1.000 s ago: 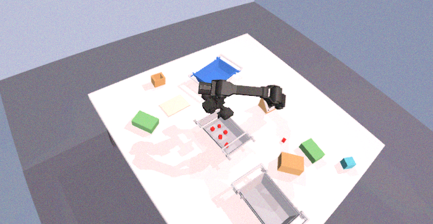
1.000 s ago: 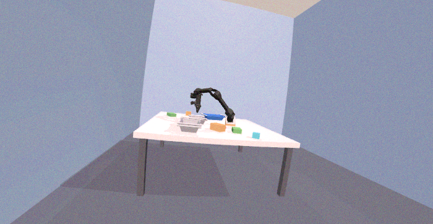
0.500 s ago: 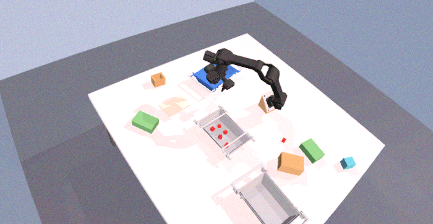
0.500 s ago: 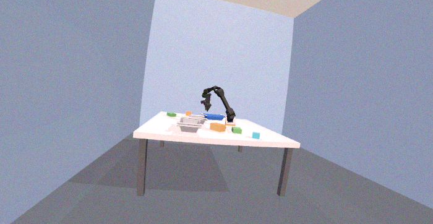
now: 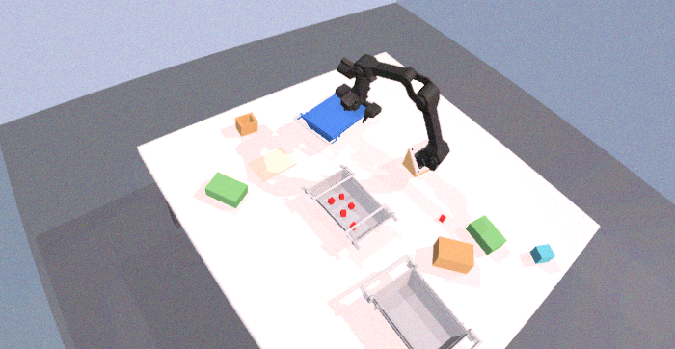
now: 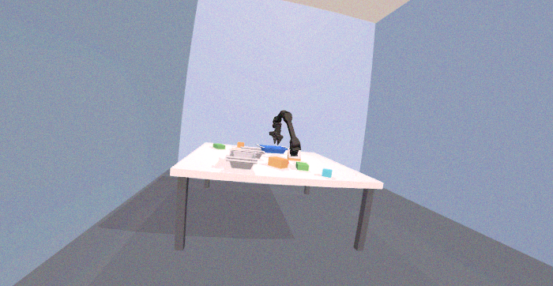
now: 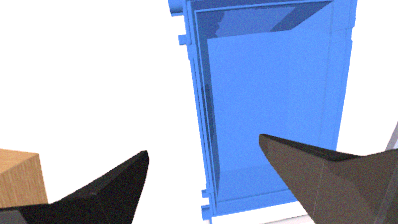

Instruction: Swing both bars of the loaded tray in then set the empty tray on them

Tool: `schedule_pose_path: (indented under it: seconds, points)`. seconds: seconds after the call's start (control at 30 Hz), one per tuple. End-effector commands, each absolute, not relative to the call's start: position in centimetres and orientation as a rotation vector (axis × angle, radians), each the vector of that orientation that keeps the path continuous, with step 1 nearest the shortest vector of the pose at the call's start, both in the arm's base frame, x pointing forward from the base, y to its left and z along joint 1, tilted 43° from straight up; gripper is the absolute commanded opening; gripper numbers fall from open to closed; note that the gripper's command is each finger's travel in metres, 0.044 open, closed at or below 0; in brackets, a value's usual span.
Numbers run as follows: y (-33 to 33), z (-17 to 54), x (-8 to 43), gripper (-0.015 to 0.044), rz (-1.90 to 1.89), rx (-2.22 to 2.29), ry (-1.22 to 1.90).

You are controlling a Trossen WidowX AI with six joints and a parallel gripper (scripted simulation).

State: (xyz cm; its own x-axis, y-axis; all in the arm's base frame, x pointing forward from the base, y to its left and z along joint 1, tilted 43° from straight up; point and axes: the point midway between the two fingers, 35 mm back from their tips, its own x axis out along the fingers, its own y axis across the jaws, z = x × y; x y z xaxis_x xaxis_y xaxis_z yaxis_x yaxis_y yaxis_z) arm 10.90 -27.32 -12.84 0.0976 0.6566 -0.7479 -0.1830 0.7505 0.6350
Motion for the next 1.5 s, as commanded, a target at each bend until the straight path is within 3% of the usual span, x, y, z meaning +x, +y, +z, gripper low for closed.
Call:
schedule_pose_path:
  seconds: [0.0, 0.77, 1.23, 1.47]
  points:
    - [-27.2, -13.1, 10.7, 0.044, 0.661, 0.419, 1.342]
    - [-21.7, -19.3, 11.5, 0.044, 0.662, 0.419, 1.34]
    - [-21.7, -19.3, 11.5, 0.0235, 0.662, 0.419, 1.34]
    - [-21.7, -19.3, 11.5, 0.0188, 0.662, 0.419, 1.34]
